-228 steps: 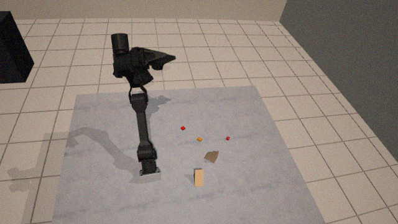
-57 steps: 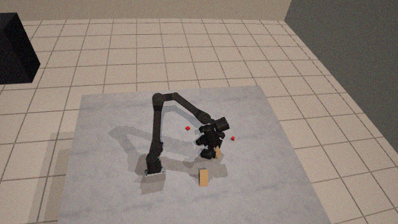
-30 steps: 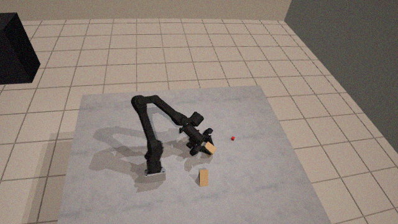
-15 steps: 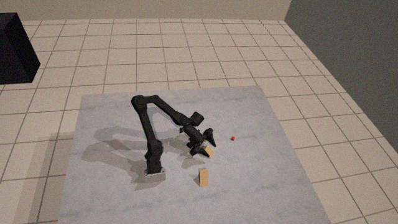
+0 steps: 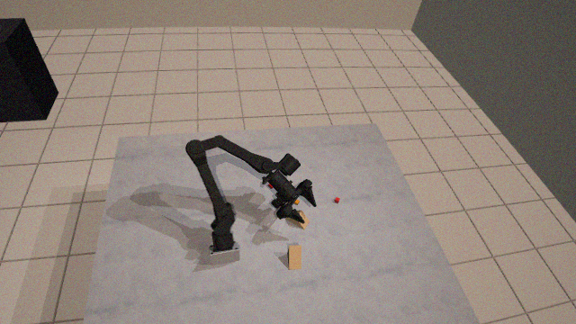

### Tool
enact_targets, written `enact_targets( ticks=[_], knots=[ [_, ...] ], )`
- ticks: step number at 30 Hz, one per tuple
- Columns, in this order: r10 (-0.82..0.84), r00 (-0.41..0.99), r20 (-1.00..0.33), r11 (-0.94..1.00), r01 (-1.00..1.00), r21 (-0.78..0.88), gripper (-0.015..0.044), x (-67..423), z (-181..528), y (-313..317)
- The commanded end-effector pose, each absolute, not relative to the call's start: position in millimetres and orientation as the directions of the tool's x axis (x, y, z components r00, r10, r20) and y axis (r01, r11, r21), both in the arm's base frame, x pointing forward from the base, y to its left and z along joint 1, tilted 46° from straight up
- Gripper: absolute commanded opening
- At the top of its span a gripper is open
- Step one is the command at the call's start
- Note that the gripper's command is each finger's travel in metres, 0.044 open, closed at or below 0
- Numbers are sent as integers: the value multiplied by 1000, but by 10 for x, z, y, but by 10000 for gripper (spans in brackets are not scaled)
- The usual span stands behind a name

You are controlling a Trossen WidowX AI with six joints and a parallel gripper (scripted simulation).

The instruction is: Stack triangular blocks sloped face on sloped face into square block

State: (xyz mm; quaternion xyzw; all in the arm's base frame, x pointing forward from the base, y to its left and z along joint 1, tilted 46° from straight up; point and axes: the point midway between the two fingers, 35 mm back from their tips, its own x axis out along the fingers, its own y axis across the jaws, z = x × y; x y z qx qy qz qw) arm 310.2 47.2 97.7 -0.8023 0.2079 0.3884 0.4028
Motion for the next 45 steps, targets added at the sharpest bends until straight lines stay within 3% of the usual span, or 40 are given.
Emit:
enact_targets(
  ticks=[1,7,14,19,25,35,45],
  knots=[
    [-24,641,-767,-582,-632,-511,440,3128,1369,156],
    [-28,646,-762,-521,-661,-541,440,3142,1353,184],
    [28,623,-782,85,-781,-619,440,2999,1395,365],
    [67,602,-795,519,-702,-488,440,2884,1426,487],
    [112,574,-811,886,-428,-180,440,2736,1462,623],
    [159,539,-827,982,0,189,440,2558,1500,757],
    [200,503,-841,773,446,451,440,2383,1534,865]
  ],
)
